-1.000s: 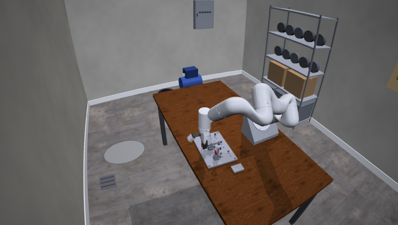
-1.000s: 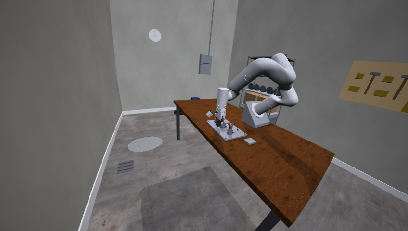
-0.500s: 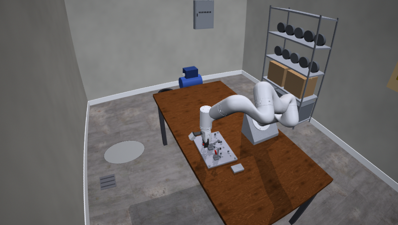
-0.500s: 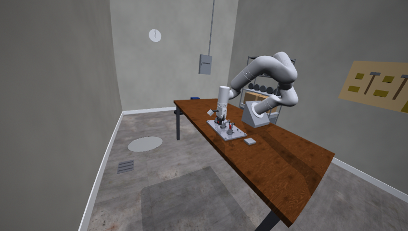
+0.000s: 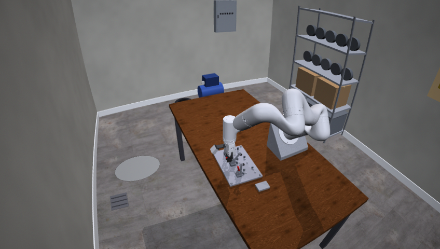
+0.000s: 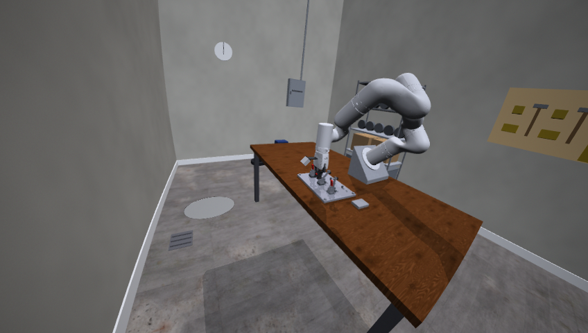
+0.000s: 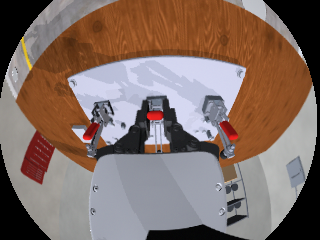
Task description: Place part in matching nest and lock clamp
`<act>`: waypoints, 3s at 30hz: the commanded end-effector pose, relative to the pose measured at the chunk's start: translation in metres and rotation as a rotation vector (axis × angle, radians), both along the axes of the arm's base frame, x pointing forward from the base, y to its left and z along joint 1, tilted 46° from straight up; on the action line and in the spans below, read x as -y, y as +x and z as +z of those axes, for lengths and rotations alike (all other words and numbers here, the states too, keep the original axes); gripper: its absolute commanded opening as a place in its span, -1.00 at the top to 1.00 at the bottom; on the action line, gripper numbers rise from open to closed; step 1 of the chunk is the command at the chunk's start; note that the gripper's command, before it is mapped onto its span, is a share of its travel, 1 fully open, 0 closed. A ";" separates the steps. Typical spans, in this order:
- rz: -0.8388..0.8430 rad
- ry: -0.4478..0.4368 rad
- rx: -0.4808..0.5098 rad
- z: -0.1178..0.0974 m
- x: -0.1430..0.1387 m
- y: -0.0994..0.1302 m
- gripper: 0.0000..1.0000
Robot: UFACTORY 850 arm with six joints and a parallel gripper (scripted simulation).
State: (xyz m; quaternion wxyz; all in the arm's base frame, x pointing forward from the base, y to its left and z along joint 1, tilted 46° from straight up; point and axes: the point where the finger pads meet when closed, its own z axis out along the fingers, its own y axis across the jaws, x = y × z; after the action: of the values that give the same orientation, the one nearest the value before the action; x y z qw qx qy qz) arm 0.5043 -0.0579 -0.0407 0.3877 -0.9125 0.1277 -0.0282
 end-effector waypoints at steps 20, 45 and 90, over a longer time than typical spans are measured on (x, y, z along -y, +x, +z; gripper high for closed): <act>0.000 0.000 0.001 0.004 -0.001 -0.016 1.00; 0.000 0.000 0.001 0.004 -0.003 -0.021 1.00; 0.000 0.000 0.001 0.004 -0.004 -0.025 1.00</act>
State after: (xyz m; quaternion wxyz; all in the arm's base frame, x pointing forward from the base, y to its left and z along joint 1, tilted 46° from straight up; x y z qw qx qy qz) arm 0.4786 -0.0535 -0.0372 0.3877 -0.9125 0.1277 -0.0279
